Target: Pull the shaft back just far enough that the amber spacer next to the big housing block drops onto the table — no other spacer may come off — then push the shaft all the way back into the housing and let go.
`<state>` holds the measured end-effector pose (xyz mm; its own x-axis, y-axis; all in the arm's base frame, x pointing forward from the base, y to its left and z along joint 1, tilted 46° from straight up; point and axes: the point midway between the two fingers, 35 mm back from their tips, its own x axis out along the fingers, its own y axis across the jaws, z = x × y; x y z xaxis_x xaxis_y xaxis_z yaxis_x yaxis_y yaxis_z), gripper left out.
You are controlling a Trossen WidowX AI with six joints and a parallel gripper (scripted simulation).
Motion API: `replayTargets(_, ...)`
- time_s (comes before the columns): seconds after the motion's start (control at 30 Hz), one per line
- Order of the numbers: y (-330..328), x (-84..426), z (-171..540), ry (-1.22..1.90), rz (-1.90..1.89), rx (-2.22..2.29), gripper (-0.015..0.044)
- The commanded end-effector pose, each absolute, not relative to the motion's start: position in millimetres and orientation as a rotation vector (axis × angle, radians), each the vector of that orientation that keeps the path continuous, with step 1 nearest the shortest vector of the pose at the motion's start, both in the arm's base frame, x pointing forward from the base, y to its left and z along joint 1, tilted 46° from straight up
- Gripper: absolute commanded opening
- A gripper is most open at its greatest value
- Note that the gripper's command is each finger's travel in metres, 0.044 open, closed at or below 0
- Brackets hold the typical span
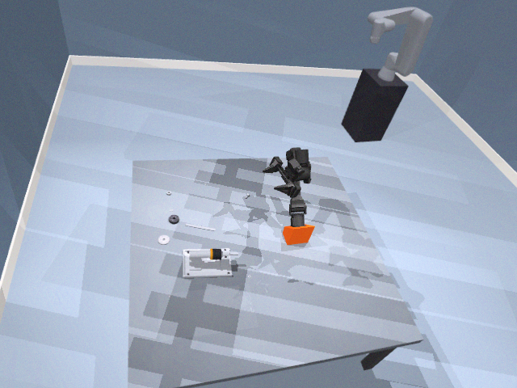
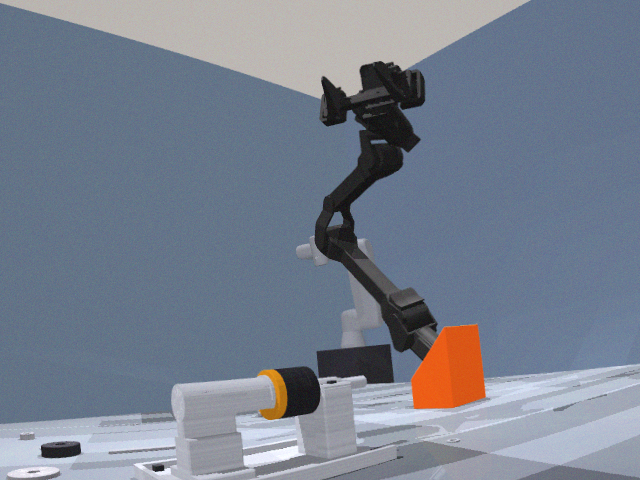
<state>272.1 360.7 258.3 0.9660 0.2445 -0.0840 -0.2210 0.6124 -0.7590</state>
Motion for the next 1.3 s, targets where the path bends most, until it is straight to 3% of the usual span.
replayTargets(0.0, 338.2, 301.6, 205.9, 0.098, 0.195, -0.849, 0.044)
replayTargets(0.37, 228.2, 355.3, 59.0, 0.441, -0.108, -0.771, 0.044)
replayTargets(0.73, 89.2, 338.4, -51.9, 0.698, -0.479, -0.678, 0.044)
replayTargets(1.27, 91.1, 340.4, -57.5, 0.701, -0.485, -0.676, 0.044)
